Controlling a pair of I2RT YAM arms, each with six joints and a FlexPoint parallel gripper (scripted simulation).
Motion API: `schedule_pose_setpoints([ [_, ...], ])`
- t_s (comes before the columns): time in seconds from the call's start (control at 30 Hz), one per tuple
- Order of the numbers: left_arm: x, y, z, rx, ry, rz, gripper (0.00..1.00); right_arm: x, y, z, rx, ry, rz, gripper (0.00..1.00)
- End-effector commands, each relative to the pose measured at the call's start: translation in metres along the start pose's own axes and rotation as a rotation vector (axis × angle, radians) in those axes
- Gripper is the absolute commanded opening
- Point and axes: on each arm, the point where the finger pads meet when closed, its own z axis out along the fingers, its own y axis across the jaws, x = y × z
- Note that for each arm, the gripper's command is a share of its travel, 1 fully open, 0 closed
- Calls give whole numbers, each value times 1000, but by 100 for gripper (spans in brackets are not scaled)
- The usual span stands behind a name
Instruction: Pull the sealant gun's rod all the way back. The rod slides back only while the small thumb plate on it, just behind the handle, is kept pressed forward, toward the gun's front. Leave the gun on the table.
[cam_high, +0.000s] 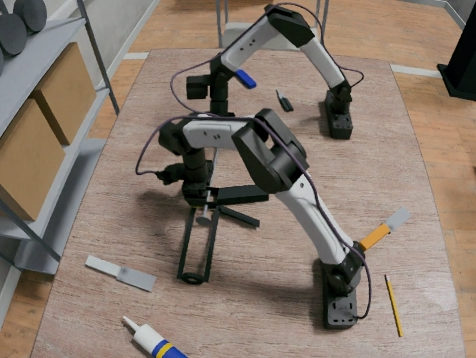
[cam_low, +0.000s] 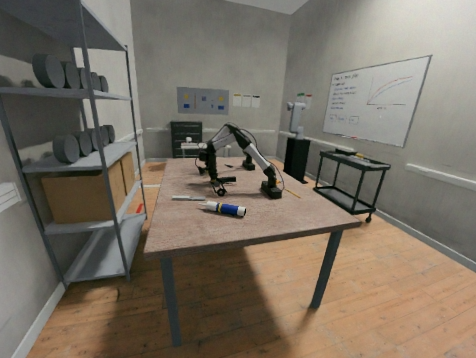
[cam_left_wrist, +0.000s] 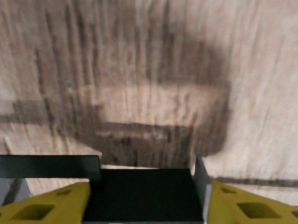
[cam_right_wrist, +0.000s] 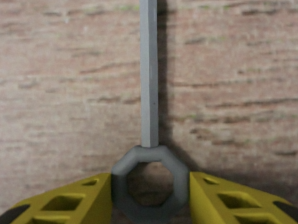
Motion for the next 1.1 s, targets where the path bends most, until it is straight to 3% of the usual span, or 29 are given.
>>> schedule_pose_setpoints([
  [0.0, 4, 36, 14, -150, 39, -41, 47, 35, -1, -23, 30, 110, 40, 27],
  [0.33, 5, 36, 14, -149, 41, -40, 47, 37, -3, -24, 40, 103, 35, 27],
  [0.5, 5, 32, 6, -125, 30, -31, 47, 31, -3, -33, 28, -34, -18, 27],
  [0.67, 3, 19, 4, -70, 13, -19, 47, 32, -3, -33, 30, -28, -19, 27],
  [0.87, 4, 19, 4, -67, 15, -18, 47, 33, -4, -35, 34, -20, -21, 27],
  [0.9, 8, 26, 16, -99, 46, -18, 47, 32, -3, -34, 34, -20, -21, 27],
  [0.93, 0, 25, -8, -64, -12, -14, 47, 30, -3, -33, 32, -20, -18, 27],
  [1.07, -1, 12, -5, -20, -15, -1, 47, 17, -4, -28, 34, -21, -13, 27],
])
